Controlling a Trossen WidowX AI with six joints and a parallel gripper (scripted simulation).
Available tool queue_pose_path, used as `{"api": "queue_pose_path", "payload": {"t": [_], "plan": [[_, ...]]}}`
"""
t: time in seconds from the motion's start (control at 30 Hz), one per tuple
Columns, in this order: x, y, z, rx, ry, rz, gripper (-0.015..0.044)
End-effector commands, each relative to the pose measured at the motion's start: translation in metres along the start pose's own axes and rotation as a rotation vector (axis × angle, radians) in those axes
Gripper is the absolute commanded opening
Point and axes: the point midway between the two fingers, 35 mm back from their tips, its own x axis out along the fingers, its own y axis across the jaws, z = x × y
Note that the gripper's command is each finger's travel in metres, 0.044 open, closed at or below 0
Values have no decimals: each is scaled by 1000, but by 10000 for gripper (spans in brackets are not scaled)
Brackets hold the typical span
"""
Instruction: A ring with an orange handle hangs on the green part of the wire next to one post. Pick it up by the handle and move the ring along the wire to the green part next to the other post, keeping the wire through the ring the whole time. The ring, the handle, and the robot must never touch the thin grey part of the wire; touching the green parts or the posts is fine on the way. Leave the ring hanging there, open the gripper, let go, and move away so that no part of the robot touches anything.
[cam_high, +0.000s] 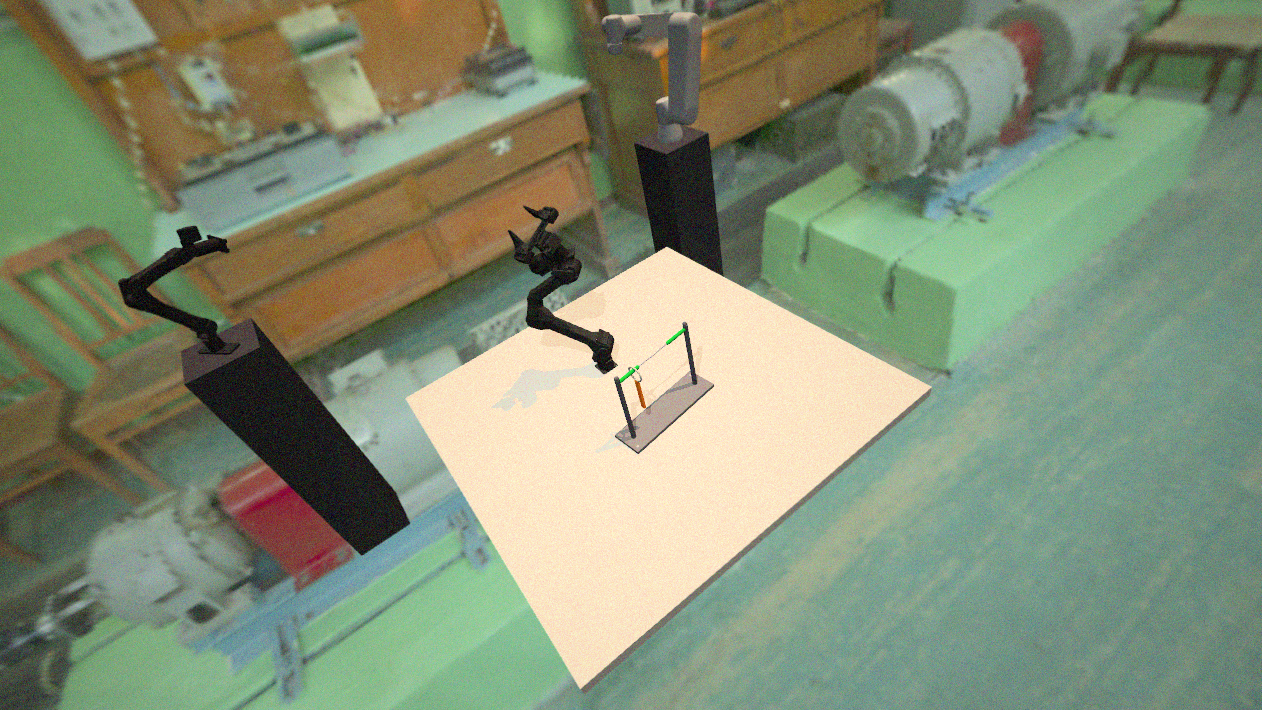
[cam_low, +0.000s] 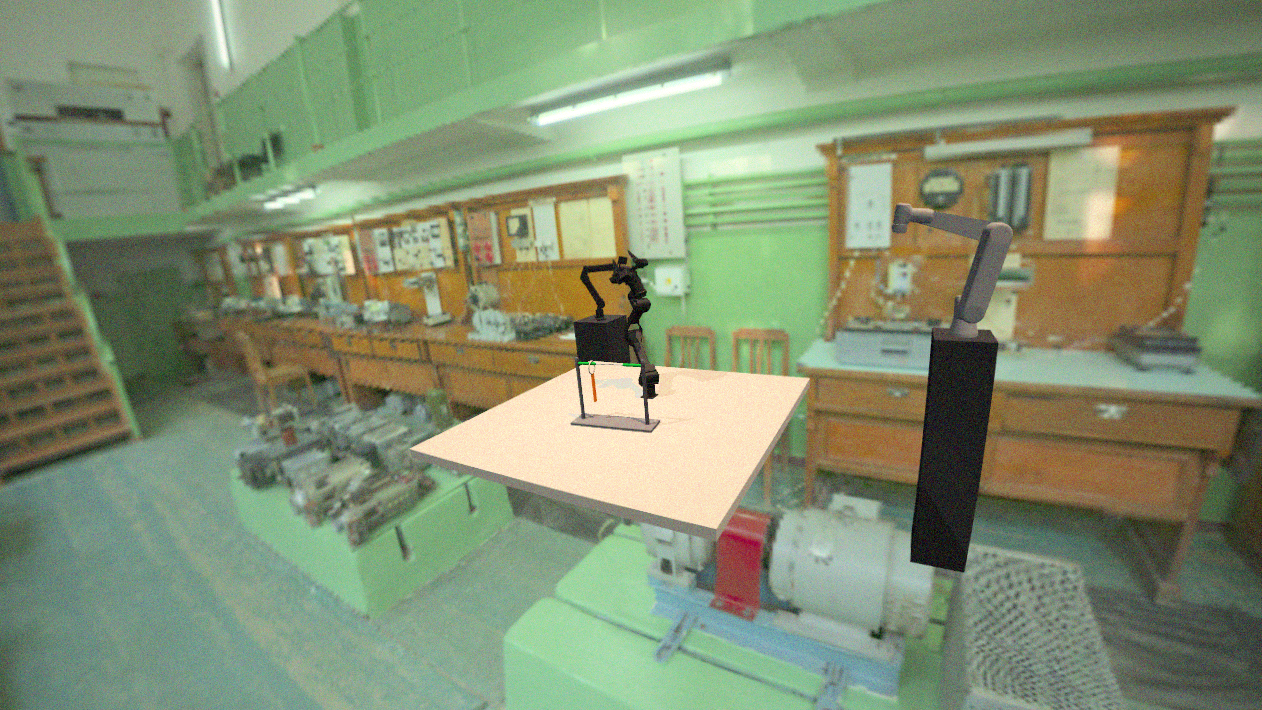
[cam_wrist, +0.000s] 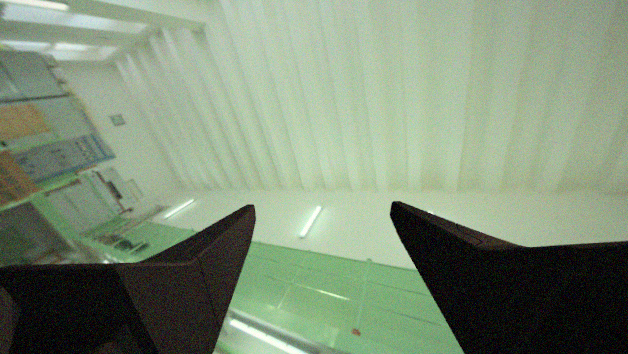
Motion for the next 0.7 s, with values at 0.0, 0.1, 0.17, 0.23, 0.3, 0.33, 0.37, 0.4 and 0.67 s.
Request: {"api": "queue_pose_path", "payload": {"t": [0.0,0.1,0.17,0.23,0.3,0.33,0.37,0.4,0.67], "plan": [[0,-1,0,-7,0,-4,374],[-6,-13,8,-106,-1,-56,295],[-15,-28,19,-238,0,-125,242],[-26,-44,34,-396,4,-208,190],[-39,-58,51,-552,9,-291,160],[-45,-63,60,-629,12,-332,160],[-52,-68,70,-706,16,-373,160],[-59,-72,80,-781,20,-415,160],[-117,-75,164,-1353,64,-755,160]]}}
